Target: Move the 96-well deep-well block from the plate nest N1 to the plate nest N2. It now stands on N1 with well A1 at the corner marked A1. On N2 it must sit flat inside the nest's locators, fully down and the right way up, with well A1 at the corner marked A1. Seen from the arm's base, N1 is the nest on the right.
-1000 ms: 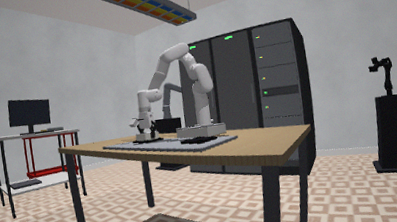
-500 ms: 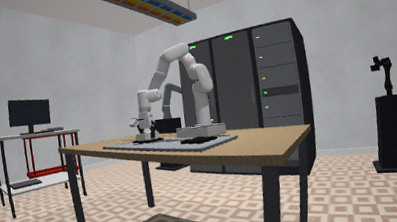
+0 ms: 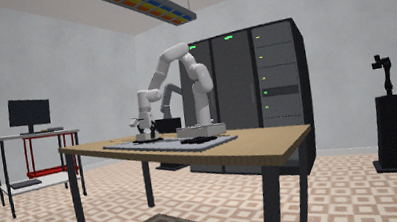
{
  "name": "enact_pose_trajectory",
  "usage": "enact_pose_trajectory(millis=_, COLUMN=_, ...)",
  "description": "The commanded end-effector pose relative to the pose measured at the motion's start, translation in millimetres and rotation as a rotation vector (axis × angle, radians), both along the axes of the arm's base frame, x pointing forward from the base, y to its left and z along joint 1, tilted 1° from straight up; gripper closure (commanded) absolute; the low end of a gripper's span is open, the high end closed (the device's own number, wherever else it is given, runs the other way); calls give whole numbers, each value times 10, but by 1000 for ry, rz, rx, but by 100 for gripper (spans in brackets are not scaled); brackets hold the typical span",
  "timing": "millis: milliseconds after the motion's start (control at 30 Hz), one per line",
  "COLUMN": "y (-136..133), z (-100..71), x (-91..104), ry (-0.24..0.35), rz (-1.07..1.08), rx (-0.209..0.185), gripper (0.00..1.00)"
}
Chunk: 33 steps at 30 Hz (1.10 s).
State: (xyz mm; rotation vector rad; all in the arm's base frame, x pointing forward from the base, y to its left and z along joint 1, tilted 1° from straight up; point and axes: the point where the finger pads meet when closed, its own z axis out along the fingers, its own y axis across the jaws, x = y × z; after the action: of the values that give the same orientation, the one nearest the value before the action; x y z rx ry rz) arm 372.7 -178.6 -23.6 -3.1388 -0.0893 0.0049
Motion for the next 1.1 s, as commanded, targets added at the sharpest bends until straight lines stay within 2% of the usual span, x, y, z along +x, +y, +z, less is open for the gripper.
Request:
enact_pose_trajectory(millis=0, y=-6, z=11, x=13, ry=-3, rz=0, rx=-1, gripper=100)
enact_pose_trajectory(millis=1067, y=-3, z=204, x=15, ry=-3, rz=0, rx=-2, gripper=100)
